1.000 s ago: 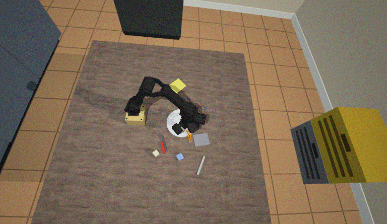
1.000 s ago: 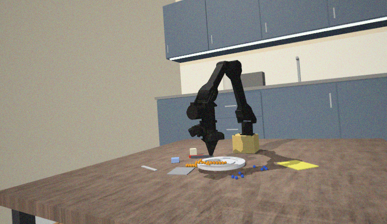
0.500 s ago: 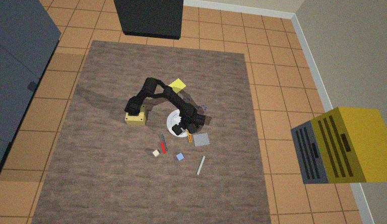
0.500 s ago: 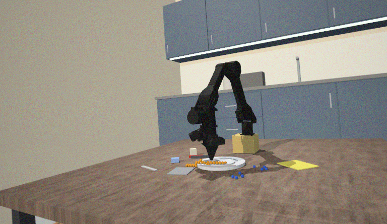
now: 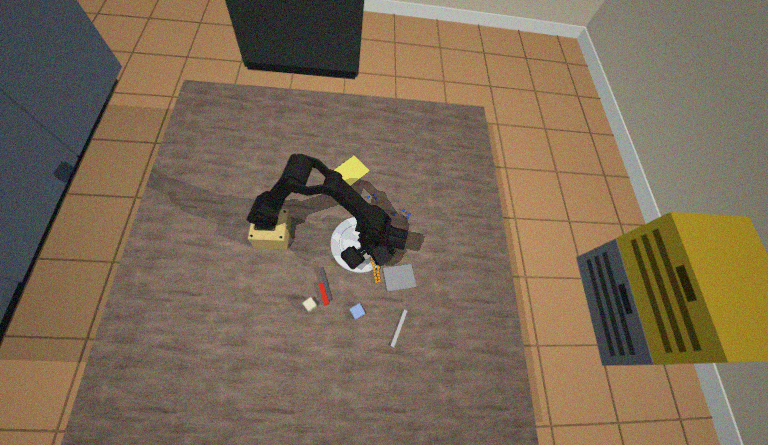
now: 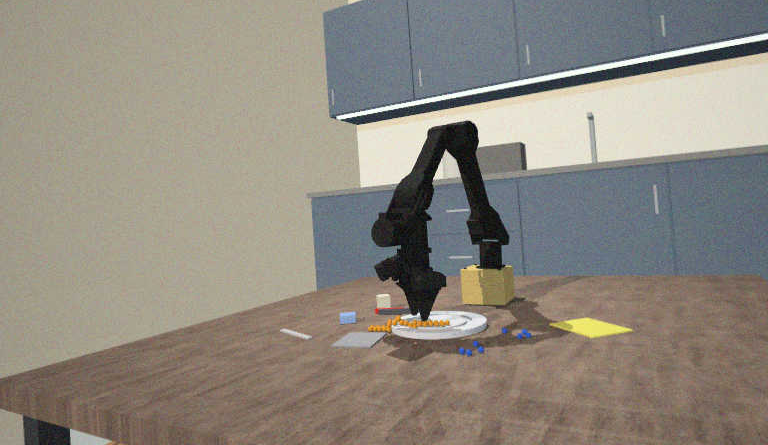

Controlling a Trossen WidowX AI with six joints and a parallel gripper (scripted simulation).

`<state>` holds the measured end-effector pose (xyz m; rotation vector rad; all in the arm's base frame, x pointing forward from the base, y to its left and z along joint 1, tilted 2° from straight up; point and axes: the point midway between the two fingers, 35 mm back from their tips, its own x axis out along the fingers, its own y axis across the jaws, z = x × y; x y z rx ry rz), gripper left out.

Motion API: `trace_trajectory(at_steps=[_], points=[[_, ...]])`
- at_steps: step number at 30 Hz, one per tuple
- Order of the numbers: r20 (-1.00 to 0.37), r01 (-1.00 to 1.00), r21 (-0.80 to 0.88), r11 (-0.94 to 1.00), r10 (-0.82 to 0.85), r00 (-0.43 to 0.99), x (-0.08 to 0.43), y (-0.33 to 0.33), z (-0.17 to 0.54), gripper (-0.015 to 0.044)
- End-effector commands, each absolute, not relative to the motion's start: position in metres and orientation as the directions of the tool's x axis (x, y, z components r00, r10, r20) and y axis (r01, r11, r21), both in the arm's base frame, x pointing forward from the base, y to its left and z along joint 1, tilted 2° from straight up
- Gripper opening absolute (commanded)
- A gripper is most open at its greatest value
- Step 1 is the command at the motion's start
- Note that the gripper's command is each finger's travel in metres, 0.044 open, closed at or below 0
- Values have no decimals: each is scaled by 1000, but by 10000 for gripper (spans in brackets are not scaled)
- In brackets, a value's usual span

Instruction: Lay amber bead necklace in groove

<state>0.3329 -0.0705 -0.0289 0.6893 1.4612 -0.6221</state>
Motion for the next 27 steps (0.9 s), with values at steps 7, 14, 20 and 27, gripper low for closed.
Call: trace_trajectory(at_steps=[7,14,20,27], points=[[-999,747,35,664,35,16,331,-71,-10,440],[-999,747,35,664,35,16,330,-71,-9,440],[-999,747,35,664,35,16,330,-71,-9,440],[-999,747,35,664,35,16,330,-71,-9,440]])
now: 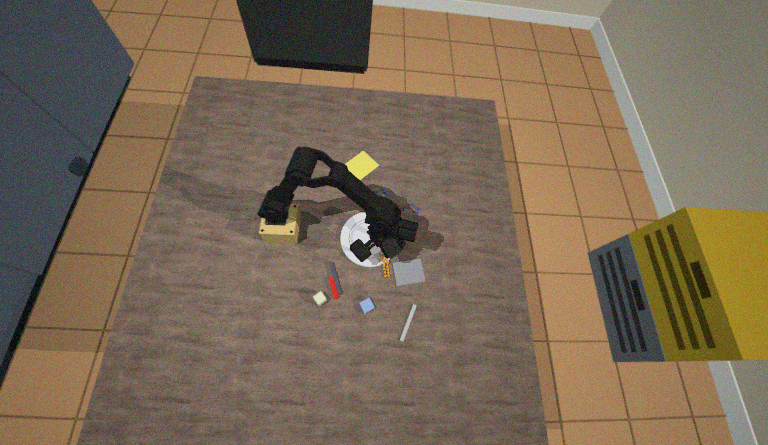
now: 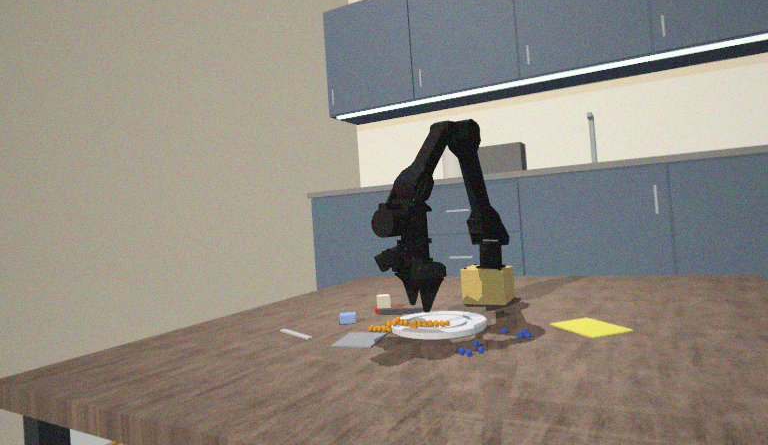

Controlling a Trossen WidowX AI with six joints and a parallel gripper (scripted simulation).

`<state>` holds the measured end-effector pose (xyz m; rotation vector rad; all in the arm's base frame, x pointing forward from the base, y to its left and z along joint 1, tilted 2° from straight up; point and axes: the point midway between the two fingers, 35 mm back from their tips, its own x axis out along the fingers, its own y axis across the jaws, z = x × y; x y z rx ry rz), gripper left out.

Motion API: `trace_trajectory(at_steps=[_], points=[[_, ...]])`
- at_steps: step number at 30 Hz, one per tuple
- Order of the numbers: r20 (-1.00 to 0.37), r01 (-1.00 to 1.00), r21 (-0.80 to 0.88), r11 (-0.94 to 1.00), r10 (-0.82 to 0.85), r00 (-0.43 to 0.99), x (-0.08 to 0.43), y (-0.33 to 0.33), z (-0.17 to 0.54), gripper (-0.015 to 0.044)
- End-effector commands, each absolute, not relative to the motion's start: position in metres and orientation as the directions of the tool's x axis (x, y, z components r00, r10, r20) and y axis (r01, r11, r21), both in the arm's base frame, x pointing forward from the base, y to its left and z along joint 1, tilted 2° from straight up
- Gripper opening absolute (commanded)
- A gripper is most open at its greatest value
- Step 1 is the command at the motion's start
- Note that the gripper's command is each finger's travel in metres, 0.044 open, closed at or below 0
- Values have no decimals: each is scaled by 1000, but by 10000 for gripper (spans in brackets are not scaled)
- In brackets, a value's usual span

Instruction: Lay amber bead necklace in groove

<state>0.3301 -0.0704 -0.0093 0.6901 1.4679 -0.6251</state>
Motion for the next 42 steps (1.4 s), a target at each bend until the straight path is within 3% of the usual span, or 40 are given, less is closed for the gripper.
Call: trace_trajectory(at_steps=[1,17,29,42], points=[[-999,747,35,664,35,16,330,-71,-9,440],[-999,747,35,664,35,16,330,-71,-9,440],[-999,854,35,519,40,17,343,-6,6,125],[-999,851,47,522,38,32,347,-6,-3,120]])
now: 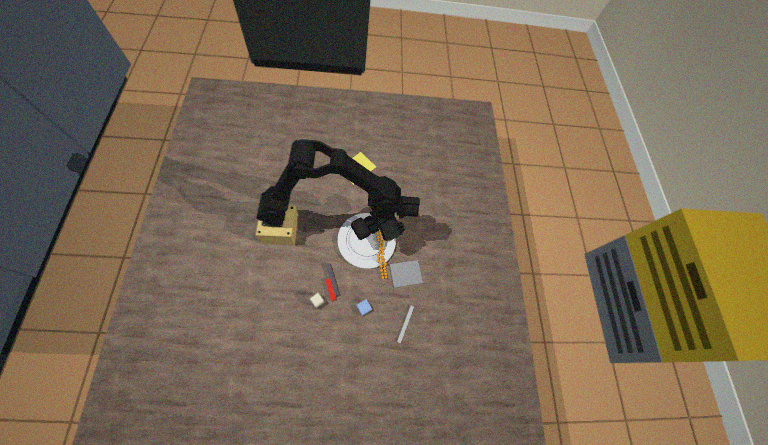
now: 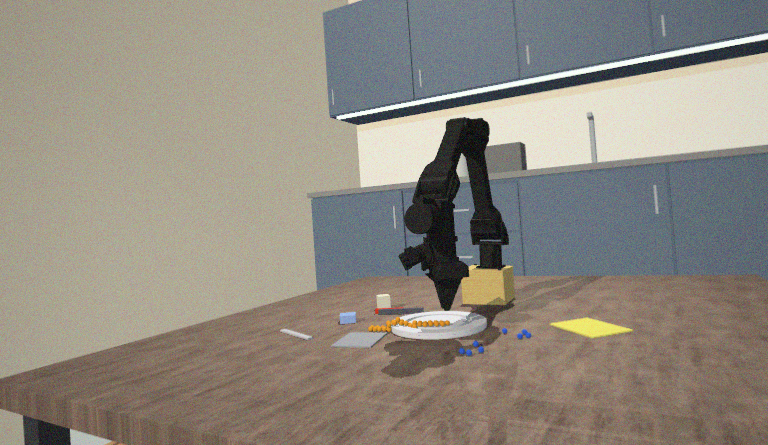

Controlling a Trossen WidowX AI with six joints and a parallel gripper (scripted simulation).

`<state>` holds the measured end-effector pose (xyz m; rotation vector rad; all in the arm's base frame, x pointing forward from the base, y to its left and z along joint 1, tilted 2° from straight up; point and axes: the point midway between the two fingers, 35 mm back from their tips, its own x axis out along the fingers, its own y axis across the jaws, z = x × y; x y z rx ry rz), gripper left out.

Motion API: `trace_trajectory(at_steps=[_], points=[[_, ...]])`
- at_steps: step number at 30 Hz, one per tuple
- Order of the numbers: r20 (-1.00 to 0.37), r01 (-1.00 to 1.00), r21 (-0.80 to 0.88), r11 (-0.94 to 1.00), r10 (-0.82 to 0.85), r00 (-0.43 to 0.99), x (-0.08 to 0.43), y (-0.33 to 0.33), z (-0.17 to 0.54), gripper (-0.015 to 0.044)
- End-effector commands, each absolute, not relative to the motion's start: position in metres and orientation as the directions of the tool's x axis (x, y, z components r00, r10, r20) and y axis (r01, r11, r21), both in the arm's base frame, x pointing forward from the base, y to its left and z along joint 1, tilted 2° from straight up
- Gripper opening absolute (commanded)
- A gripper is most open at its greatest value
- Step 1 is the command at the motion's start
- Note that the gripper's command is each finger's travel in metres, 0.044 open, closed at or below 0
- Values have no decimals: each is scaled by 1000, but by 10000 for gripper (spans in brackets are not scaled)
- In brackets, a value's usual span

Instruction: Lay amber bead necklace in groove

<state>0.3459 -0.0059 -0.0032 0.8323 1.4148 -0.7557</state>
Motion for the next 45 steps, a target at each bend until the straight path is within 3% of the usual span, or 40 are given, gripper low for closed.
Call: trace_trajectory(at_steps=[1,25,30,45], points=[[-999,852,47,522,38,31,347,-6,-4,120],[-999,854,35,519,40,16,344,-4,-34,120],[-999,852,39,522,39,22,345,-4,-32,0],[-999,852,39,522,39,22,345,-4,-32,0]])
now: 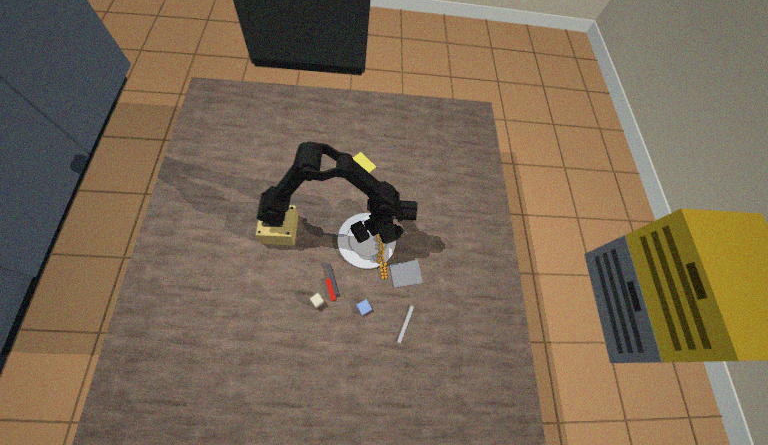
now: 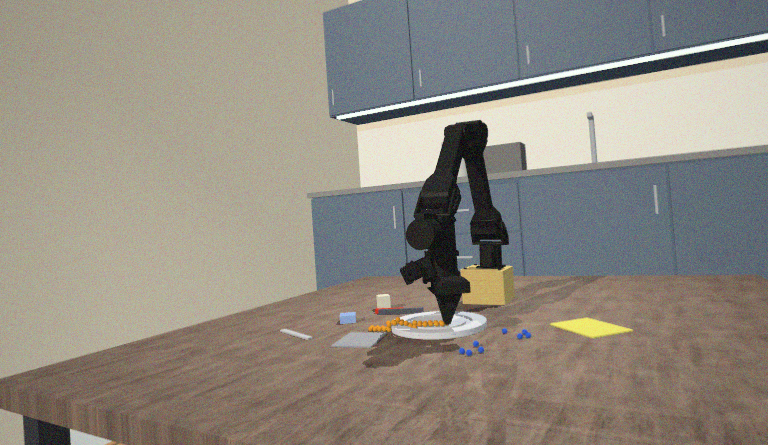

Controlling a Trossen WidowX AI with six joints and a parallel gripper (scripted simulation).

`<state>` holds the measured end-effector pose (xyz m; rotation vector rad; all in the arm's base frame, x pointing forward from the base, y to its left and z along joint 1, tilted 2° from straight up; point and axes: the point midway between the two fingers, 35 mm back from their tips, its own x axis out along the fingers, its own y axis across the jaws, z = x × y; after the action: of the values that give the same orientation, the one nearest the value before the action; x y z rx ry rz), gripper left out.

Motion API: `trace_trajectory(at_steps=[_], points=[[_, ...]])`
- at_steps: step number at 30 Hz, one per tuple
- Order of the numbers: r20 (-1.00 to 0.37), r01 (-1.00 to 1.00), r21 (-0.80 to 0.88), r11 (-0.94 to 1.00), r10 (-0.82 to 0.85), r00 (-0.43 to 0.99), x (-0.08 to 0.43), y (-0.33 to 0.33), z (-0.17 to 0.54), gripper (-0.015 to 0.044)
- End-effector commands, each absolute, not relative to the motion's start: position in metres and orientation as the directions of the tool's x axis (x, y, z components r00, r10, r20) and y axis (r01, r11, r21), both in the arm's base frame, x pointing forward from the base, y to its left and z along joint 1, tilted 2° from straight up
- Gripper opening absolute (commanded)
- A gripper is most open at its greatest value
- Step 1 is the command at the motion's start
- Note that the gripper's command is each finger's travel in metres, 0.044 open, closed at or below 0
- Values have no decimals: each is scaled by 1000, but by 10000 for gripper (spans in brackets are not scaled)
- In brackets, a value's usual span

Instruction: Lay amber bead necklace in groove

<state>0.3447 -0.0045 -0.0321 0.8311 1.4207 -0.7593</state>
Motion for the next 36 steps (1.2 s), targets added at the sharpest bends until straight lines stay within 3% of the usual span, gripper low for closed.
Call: trace_trajectory(at_steps=[1,36], points=[[-999,852,39,522,39,22,345,-4,-32,0],[-999,854,35,519,40,16,340,-9,-7,0]])
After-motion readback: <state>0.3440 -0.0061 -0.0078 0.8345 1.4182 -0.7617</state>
